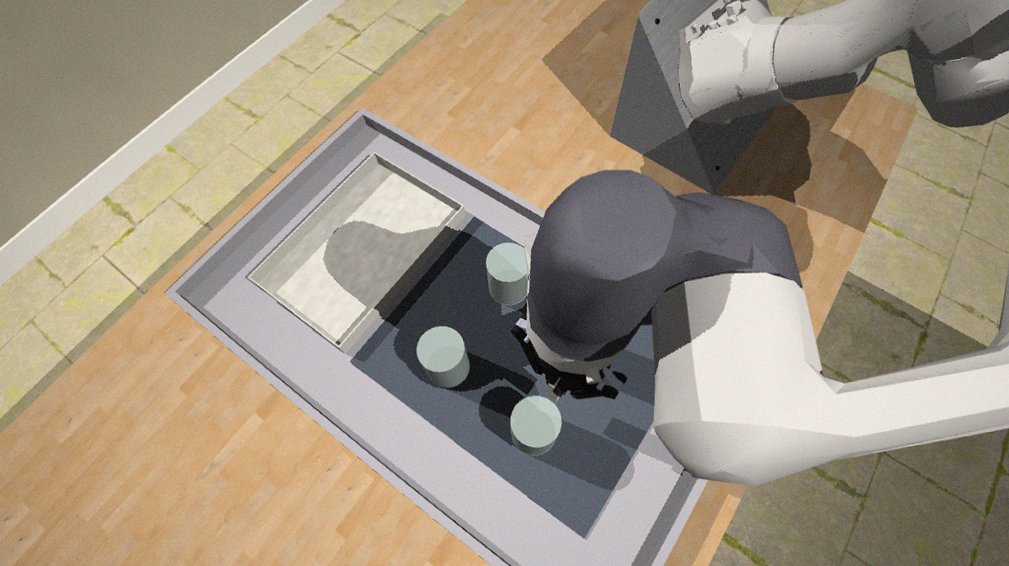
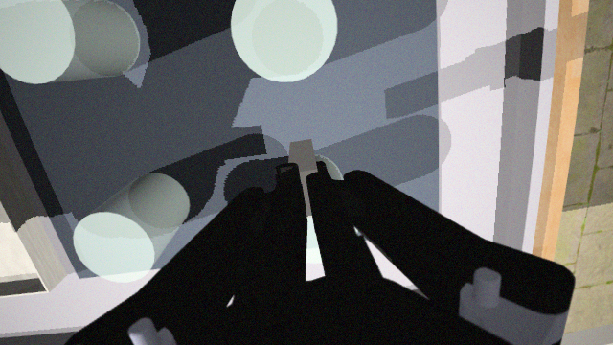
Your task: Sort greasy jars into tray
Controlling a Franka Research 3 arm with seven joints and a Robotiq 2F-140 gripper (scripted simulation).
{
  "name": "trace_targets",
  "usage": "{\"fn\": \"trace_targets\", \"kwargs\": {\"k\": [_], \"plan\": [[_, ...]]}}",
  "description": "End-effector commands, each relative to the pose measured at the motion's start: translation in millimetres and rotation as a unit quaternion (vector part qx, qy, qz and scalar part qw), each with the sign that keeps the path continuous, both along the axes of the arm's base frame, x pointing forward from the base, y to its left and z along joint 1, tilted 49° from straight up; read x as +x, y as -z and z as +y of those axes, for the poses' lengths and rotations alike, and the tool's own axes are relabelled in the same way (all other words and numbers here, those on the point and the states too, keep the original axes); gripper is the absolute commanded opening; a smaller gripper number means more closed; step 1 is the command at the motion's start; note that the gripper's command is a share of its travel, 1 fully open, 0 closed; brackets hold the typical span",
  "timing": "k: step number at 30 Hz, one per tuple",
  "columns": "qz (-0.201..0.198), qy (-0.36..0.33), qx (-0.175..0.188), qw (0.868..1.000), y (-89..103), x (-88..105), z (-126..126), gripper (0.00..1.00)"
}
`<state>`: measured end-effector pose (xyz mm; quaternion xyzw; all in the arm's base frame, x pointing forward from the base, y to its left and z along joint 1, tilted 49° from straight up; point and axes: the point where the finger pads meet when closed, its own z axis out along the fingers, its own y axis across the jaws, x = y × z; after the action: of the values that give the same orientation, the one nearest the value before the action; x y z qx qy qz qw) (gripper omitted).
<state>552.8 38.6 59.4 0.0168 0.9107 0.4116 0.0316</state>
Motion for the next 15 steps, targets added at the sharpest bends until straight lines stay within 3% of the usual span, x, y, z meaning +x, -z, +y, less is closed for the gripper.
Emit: {"fn": "trace_targets", "kwargs": {"k": [1,15], "plan": [[0.002,0.001,0.002,1.0,-0.2,1.1,1.4,0.0],[0.002,0.001,0.002,1.0,-0.3,2.7,1.3,0.0]]}}
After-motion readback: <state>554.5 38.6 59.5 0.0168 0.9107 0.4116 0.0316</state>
